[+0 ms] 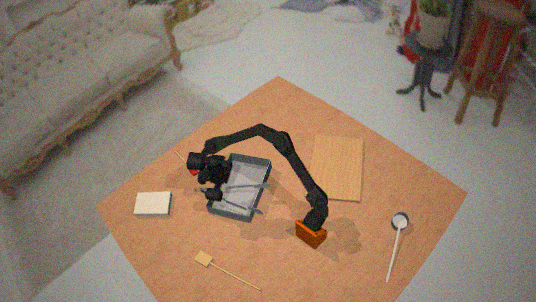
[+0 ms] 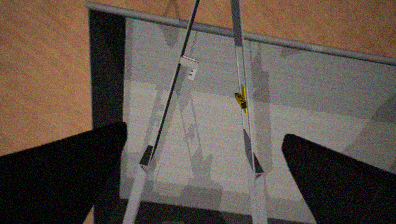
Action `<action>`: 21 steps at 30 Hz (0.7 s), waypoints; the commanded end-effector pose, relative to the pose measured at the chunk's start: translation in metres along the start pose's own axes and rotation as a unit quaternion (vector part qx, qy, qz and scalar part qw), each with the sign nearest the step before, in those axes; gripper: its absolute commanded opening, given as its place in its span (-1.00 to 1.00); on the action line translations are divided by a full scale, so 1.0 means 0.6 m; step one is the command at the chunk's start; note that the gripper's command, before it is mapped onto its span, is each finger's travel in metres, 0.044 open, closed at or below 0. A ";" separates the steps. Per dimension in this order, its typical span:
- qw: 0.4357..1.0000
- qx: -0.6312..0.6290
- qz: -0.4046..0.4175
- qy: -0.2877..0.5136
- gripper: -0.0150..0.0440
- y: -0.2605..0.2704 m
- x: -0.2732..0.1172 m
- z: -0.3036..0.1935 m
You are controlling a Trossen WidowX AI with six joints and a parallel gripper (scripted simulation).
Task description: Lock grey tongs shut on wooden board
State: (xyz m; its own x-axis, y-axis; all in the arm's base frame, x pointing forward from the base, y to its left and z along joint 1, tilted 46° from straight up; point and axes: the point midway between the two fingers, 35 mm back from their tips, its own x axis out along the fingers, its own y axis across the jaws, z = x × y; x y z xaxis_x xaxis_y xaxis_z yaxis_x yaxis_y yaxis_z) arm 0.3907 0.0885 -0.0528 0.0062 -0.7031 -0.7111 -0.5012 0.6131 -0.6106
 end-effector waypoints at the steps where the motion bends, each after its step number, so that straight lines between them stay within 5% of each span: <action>1: 1.000 -0.004 -0.002 0.002 1.00 0.000 0.014 -0.002; 21: 1.000 -0.004 -0.004 0.003 1.00 0.000 0.068 -0.007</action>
State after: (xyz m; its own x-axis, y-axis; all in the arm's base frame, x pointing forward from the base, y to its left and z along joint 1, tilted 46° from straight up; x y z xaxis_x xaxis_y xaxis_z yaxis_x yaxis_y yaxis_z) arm 0.3891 0.0638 -0.0762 0.0064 -0.7052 -0.7090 -0.5007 0.6115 -0.6127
